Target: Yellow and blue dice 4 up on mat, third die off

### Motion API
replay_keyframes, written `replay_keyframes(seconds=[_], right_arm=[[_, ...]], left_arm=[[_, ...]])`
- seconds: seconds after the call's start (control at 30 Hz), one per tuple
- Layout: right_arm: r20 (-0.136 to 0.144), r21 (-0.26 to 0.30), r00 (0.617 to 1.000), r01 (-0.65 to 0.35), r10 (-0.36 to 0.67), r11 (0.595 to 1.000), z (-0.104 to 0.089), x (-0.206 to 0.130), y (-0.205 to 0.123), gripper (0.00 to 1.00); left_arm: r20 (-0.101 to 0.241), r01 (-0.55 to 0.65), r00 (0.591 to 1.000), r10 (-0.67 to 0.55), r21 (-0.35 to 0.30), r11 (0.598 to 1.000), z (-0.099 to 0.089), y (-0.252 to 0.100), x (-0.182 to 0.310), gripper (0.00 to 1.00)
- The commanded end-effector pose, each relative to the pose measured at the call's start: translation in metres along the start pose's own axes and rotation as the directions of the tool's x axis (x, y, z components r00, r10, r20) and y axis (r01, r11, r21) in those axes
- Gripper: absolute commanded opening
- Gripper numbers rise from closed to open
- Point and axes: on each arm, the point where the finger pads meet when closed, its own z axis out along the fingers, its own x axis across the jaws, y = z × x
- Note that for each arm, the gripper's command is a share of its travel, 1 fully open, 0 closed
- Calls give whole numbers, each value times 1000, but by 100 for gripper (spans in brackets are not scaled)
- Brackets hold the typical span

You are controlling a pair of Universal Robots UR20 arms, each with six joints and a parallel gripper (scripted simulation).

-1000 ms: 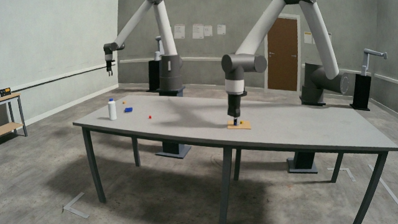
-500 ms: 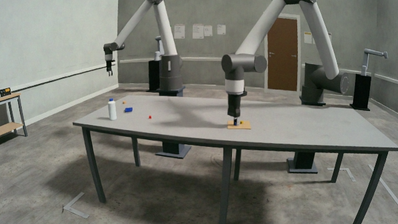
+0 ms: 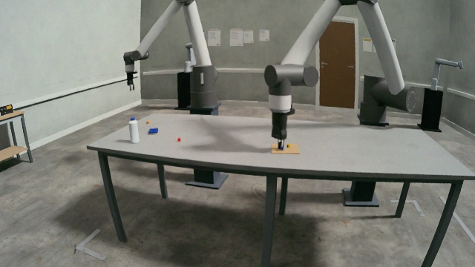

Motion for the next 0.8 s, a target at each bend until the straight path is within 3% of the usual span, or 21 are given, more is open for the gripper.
replay_keyframes(seconds=[0.0,0.43,0.77], right_arm=[[0,-1,1000,0,0,1000,-1,0,0,100],[0,-1,1000,0,0,1000,-1,0,0,100],[0,-1,1000,0,0,1000,-1,0,0,100]], left_arm=[[0,0,1000,0,-1,1000,-1,1,0,64],[0,0,1000,0,-1,1000,-4,1,0,64],[0,0,1000,0,-1,1000,-39,0,0,64]])
